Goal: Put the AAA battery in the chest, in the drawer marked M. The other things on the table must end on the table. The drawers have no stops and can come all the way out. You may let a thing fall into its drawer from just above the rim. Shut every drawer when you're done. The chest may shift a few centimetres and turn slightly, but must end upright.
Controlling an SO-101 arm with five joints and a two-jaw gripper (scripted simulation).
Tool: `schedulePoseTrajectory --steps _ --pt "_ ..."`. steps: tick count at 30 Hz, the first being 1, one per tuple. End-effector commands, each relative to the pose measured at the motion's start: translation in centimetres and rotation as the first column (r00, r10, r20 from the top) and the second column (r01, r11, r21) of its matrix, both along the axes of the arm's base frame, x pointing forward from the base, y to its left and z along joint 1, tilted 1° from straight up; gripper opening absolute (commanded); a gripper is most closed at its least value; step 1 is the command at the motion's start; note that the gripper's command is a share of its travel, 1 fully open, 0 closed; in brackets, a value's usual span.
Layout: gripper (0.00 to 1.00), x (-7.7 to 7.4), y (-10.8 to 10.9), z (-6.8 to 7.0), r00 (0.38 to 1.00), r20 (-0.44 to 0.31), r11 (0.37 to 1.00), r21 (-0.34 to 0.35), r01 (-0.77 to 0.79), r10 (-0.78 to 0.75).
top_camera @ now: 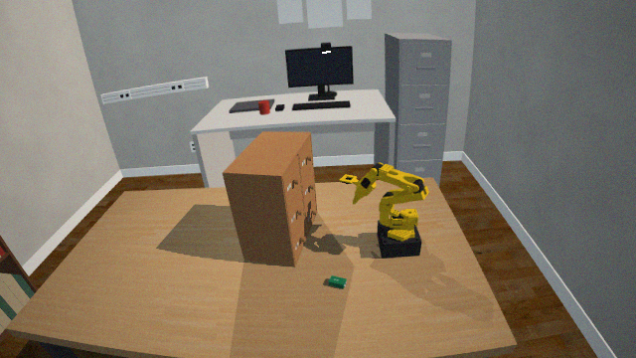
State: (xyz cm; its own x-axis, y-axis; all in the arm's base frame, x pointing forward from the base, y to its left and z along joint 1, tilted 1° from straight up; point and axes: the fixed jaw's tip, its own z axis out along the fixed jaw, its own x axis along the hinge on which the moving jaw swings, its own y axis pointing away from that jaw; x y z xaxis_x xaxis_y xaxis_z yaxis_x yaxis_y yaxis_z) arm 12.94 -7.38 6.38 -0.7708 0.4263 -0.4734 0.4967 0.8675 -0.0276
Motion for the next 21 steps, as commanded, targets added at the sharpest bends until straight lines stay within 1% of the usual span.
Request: schedulePoseTrajectory --steps 1,16,21 --pt "0.21 0.1 -0.2 0.4 1.000 0.020 1.000 -0.005 0.016 -0.016" --pt "0.21 0.1 -0.2 0.4 1.000 0.020 1.000 -0.005 0.016 -0.016" --pt "0.24 0.2 1.5 -0.2 0.990 -0.109 0.994 0.074 -0.082 0.090"
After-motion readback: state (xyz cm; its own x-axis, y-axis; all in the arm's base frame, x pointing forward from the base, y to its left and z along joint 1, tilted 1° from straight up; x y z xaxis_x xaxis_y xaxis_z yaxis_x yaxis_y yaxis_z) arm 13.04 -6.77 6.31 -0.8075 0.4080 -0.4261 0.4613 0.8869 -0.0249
